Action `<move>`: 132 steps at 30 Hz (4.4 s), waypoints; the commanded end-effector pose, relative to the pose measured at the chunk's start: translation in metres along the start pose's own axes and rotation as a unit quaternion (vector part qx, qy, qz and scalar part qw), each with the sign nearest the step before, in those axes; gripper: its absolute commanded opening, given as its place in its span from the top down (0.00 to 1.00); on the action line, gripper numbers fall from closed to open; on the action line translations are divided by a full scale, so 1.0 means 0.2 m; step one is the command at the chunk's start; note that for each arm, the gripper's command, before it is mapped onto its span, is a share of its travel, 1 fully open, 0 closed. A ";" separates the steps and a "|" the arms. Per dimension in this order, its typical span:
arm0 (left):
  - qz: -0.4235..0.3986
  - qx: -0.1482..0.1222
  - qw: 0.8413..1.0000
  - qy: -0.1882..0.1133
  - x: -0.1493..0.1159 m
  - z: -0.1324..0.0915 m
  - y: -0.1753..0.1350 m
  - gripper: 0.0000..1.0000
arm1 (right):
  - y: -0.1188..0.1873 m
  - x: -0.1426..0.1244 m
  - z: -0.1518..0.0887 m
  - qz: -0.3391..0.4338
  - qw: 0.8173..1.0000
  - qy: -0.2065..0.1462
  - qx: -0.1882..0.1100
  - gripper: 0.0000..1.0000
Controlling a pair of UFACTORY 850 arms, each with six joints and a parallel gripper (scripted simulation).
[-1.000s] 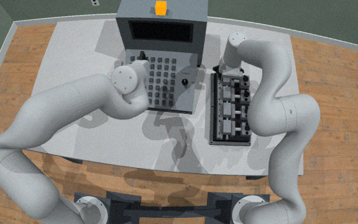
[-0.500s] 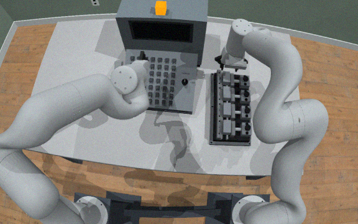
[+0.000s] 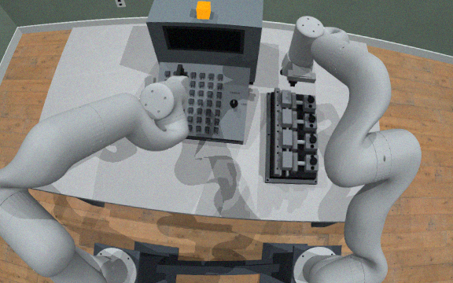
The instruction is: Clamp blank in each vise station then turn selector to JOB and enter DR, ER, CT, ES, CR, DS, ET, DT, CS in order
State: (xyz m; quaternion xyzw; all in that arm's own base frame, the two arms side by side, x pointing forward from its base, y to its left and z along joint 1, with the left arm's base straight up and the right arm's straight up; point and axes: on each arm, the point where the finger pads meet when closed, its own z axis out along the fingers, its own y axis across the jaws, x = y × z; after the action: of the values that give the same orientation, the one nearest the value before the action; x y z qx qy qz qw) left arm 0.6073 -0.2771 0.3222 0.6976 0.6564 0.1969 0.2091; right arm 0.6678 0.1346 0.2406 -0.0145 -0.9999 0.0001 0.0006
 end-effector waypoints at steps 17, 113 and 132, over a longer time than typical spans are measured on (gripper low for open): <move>0.000 -0.001 1.000 0.000 0.00 0.00 0.01 0.00 | -0.28 0.58 -0.07 0.000 1.000 -0.002 0.000 1.00; 0.000 -0.001 1.000 0.000 0.00 0.00 0.01 0.00 | -0.50 1.25 0.42 0.000 1.000 -0.001 0.000 1.00; 0.000 -0.001 1.000 0.000 0.00 0.00 0.01 0.00 | -0.50 0.86 0.42 0.000 1.000 -0.002 0.000 1.00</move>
State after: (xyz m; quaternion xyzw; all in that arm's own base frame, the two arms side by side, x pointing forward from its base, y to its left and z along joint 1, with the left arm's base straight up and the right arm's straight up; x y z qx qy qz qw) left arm 0.6073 -0.2771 0.3222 0.6976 0.6564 0.1969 0.2091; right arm 0.4535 0.0412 0.1581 -0.0146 -0.9999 0.0001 -0.0013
